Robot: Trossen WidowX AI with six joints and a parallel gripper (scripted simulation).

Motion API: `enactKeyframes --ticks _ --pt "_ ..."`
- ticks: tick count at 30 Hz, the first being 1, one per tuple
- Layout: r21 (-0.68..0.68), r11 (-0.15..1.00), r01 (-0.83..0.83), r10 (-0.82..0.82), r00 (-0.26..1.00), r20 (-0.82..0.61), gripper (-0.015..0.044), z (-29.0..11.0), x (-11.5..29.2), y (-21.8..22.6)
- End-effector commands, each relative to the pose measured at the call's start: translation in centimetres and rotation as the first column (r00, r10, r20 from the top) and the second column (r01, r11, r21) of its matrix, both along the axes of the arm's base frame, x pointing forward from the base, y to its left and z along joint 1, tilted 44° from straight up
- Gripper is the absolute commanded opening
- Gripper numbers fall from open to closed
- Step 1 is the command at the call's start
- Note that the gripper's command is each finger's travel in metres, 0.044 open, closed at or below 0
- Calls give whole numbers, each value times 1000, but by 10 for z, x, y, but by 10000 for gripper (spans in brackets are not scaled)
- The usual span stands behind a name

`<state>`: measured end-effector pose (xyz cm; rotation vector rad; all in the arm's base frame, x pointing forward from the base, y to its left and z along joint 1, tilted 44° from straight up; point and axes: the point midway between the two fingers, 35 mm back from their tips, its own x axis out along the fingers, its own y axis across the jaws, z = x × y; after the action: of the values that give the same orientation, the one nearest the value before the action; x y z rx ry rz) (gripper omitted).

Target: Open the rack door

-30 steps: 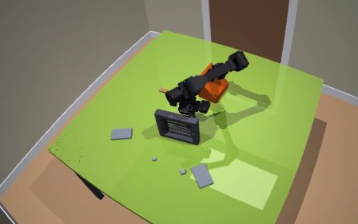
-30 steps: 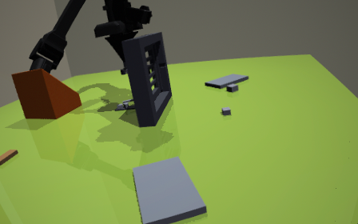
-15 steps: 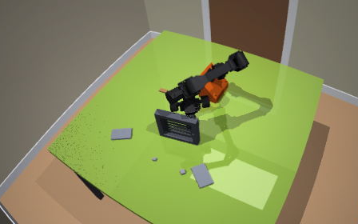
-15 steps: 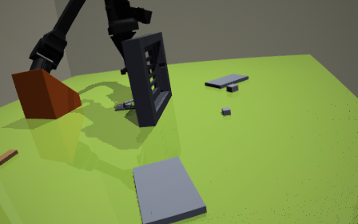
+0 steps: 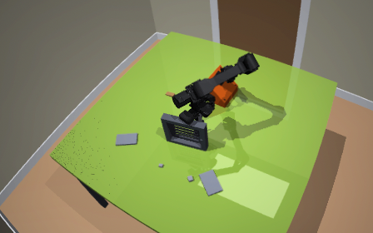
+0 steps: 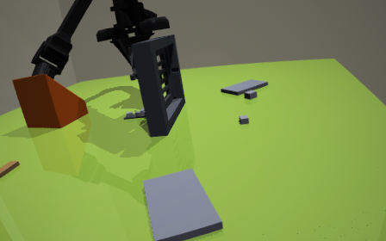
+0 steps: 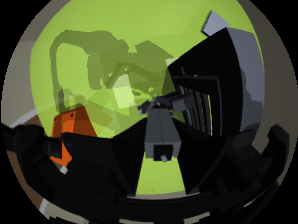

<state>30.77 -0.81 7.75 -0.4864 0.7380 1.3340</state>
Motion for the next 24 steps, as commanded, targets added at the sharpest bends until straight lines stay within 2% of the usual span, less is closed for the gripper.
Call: enactKeyframes --ticks 1,6,12,19,24 --pt "-17 993 -117 118 987 113 20 0 0 0" --pt "-67 957 -284 291 917 272 20 0 0 0" --pt "-158 878 -453 474 767 432 20 0 0 0" --pt "-170 866 -469 492 746 448 20 0 0 0" --pt "-170 866 -469 492 746 448 151 0 0 0"
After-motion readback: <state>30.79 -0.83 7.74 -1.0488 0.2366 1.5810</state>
